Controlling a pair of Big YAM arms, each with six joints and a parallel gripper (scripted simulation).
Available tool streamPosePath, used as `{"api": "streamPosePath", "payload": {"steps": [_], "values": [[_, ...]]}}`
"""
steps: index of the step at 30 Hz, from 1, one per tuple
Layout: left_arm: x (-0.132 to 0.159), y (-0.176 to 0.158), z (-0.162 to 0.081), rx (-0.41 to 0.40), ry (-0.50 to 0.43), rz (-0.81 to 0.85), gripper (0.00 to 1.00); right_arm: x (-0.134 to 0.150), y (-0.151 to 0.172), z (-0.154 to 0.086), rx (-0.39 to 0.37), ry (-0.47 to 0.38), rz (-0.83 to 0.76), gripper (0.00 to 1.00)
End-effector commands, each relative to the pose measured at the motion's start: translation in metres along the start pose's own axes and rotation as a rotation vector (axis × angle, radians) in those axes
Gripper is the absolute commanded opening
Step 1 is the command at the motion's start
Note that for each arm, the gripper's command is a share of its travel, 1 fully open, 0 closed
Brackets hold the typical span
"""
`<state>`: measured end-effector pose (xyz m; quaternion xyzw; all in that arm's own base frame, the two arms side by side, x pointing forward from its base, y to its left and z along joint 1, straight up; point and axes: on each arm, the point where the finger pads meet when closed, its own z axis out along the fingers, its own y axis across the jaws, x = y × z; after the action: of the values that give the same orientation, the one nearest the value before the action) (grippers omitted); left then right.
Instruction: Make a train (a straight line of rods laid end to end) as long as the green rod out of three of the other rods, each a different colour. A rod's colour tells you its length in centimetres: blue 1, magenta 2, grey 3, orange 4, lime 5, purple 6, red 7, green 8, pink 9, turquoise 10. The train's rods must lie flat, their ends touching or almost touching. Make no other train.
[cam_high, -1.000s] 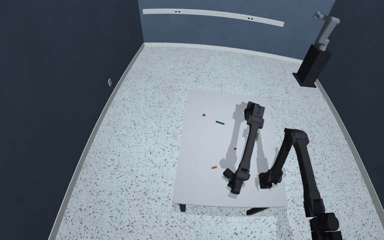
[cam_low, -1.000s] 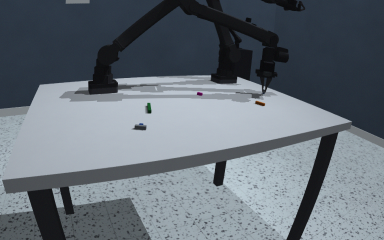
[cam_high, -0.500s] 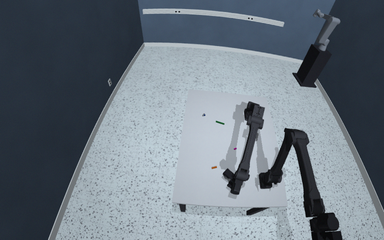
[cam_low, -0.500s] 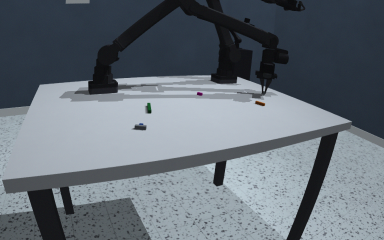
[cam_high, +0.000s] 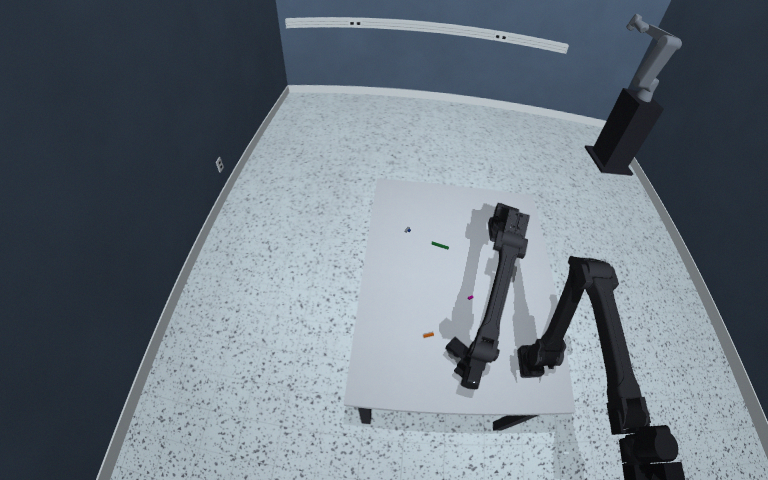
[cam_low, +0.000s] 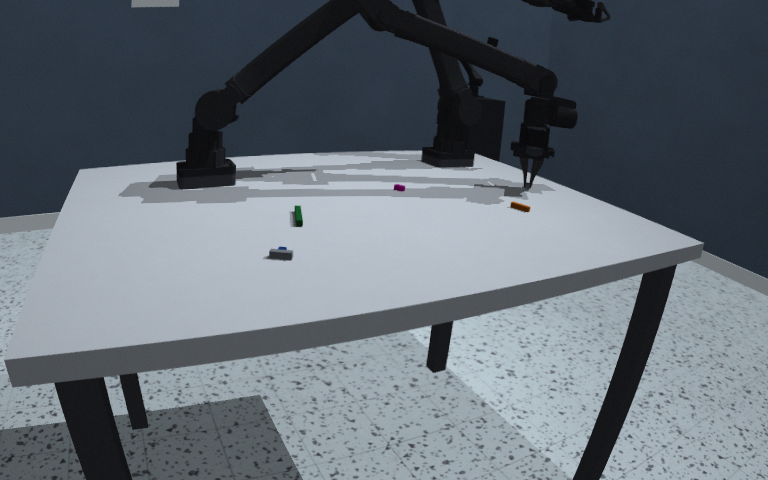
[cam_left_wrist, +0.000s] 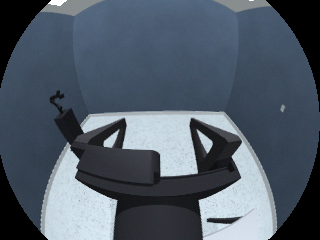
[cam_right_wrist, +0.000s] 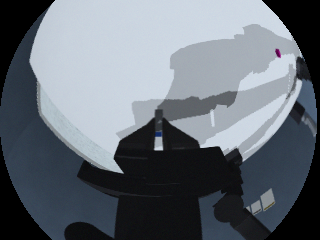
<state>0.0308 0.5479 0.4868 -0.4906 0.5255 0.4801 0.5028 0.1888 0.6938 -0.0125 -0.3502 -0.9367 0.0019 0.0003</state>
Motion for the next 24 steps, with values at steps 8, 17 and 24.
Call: {"api": "streamPosePath", "payload": {"steps": [8,17,24], "values": [[-0.0135,0.0047,-0.0043,-0.011,-0.033,-0.011,1.0,0.006,0.0092,-0.0105,-0.037,0.016,0.005,0.04],[-0.0135,0.0047,-0.0043,-0.011,-0.033,-0.011,1.0,0.006,0.0092,-0.0105,-0.037,0.016,0.005,0.04],[-0.0135,0.0047,-0.0043,-0.011,-0.033,-0.011,1.0,0.0088,0.0116,-0.011,-0.043,0.019,0.005,0.04]]}}
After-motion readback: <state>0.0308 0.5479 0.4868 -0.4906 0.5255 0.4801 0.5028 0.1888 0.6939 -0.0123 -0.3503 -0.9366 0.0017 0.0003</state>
